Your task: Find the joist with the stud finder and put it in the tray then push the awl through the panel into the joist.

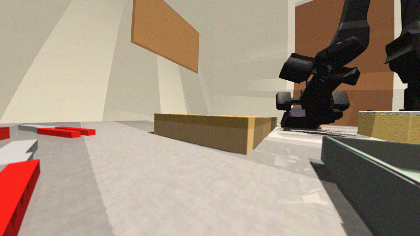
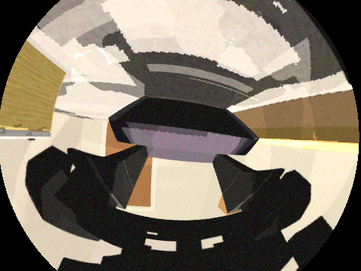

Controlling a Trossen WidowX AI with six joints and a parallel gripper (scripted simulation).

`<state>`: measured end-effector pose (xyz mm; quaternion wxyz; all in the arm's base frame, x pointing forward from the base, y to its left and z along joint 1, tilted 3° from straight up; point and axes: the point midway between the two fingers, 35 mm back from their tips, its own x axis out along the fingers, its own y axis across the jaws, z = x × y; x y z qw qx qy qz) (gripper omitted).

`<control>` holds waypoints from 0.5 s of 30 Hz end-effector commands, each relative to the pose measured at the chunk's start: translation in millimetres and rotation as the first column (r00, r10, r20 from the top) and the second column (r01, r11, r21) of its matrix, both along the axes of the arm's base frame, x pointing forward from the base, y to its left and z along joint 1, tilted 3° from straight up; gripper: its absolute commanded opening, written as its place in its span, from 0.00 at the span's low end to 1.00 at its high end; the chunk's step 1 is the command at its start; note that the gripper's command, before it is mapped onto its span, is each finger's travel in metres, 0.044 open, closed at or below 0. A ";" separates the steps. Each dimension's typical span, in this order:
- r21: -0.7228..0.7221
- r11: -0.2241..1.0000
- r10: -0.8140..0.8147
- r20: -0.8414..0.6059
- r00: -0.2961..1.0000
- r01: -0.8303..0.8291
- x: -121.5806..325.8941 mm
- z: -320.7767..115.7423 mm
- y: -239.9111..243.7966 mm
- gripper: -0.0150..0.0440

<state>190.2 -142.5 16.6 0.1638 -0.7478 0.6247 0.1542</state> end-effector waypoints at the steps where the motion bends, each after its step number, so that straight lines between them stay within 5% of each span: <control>1: 0.015 1.000 0.008 -0.008 1.000 -0.008 0.1 -3.2 1.6 0.90; 15: 0.015 1.000 0.008 -0.008 1.000 -0.008 0.0 -3.4 4.5 0.90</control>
